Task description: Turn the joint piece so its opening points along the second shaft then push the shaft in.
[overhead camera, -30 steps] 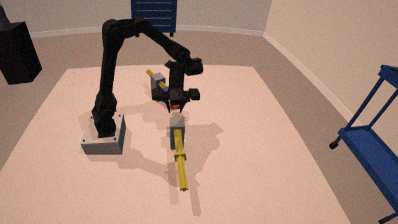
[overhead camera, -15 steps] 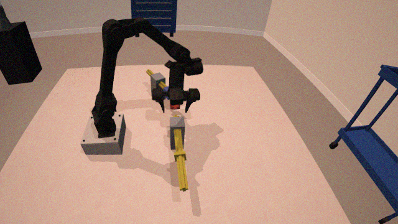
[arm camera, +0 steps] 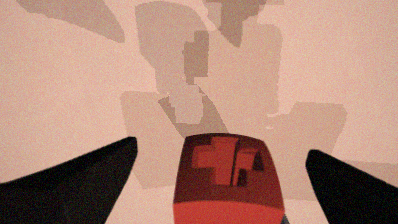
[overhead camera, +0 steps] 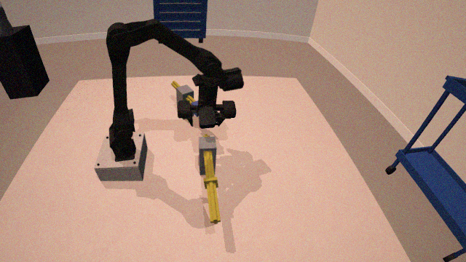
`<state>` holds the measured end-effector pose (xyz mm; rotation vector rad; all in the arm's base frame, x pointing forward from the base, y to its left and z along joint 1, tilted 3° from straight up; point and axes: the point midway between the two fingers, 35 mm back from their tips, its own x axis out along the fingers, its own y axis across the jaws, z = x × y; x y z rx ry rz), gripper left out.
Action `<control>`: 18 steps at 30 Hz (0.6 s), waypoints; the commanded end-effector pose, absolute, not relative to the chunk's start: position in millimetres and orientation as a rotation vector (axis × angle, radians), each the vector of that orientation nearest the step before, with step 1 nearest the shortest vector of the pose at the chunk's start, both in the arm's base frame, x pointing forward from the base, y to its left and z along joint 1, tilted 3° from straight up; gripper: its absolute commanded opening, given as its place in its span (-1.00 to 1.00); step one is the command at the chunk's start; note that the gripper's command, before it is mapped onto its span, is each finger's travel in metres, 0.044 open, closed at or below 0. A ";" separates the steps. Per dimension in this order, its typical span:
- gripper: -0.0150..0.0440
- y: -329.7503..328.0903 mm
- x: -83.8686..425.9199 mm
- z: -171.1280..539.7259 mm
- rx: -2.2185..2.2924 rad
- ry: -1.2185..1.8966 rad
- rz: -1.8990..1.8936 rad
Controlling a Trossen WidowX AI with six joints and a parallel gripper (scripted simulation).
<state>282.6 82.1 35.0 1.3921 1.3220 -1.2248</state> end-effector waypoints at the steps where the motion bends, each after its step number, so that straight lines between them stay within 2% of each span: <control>1: 1.00 81.5 280.9 41.2 1.458 1.372 -1.158; 8: 1.00 81.5 281.8 43.3 1.442 1.381 -1.138; 18: 1.00 85.2 290.7 71.9 1.163 1.463 -0.894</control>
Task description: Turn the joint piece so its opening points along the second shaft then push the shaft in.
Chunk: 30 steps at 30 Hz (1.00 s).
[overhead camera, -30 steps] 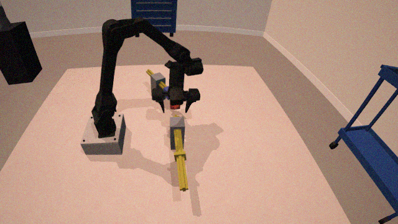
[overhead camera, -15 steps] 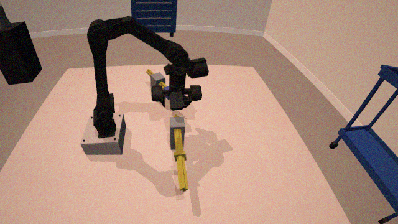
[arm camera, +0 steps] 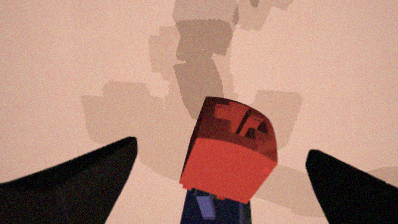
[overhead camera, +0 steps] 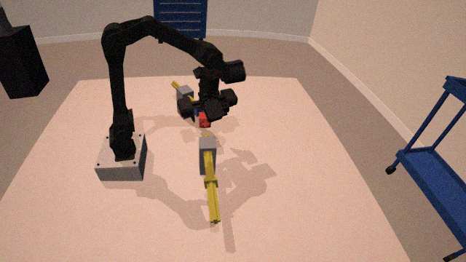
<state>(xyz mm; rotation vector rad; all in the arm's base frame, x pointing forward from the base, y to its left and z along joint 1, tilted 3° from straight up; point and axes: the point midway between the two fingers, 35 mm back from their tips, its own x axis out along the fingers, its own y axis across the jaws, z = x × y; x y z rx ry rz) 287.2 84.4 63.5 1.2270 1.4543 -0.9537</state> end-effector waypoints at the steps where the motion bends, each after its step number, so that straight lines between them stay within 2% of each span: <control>1: 1.00 85.7 291.4 75.1 1.134 1.470 -0.869; 30: 1.00 88.9 292.1 162.9 0.252 1.596 -0.196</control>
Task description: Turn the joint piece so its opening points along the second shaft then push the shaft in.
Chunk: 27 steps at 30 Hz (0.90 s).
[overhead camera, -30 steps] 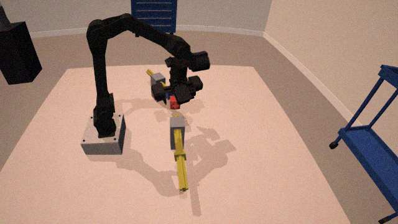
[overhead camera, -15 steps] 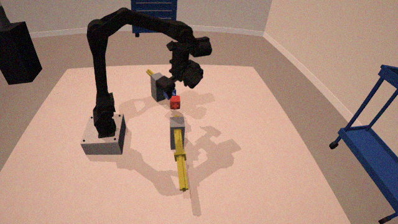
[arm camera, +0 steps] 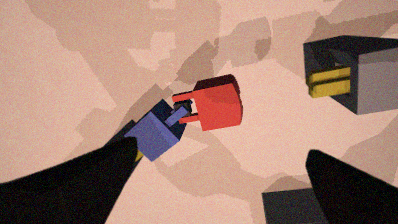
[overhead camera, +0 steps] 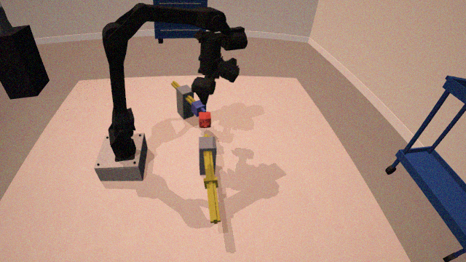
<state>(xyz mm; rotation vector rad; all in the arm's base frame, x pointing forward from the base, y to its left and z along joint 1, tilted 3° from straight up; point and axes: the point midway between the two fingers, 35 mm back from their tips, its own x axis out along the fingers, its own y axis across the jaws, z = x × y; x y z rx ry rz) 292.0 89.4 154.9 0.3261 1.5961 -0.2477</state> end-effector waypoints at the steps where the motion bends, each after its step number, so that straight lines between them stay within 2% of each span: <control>1: 1.00 88.8 291.6 166.0 0.220 1.597 -0.173; 13: 1.00 88.7 288.6 178.1 0.105 1.604 -0.082; 27: 1.00 60.0 288.4 157.7 0.543 1.640 -0.341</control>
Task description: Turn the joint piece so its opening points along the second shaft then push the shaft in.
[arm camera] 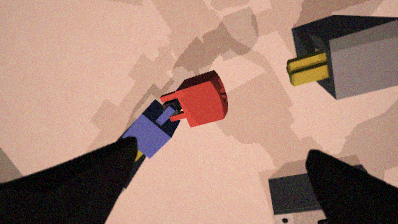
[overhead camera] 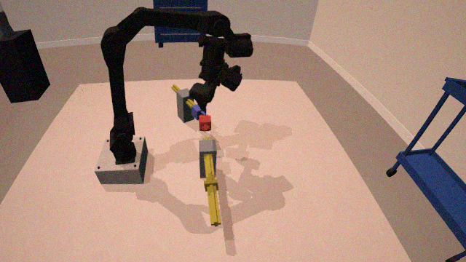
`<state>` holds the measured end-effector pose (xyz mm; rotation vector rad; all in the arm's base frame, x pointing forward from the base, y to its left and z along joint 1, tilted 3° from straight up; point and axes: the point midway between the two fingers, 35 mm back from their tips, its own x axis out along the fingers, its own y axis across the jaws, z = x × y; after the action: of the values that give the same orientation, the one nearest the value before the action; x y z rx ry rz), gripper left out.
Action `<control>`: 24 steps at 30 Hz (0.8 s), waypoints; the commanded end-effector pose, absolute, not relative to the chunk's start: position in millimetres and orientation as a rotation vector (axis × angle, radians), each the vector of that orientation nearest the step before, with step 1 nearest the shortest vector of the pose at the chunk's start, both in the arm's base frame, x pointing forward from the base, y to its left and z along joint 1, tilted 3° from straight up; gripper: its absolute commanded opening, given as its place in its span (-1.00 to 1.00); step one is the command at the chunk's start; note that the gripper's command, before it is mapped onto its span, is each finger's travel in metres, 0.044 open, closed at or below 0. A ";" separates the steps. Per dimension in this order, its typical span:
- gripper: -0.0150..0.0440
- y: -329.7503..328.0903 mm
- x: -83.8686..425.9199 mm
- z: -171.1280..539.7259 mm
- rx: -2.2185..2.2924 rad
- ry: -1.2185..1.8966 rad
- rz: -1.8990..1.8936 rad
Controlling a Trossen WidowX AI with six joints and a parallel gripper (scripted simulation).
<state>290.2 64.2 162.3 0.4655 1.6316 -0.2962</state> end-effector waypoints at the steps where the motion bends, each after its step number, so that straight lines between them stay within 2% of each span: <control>1: 1.00 57.9 288.2 156.3 0.576 1.641 -0.361; 24: 1.00 12.4 280.4 127.9 1.343 1.592 -0.817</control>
<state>283.0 15.6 131.4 1.2633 1.5968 -0.7705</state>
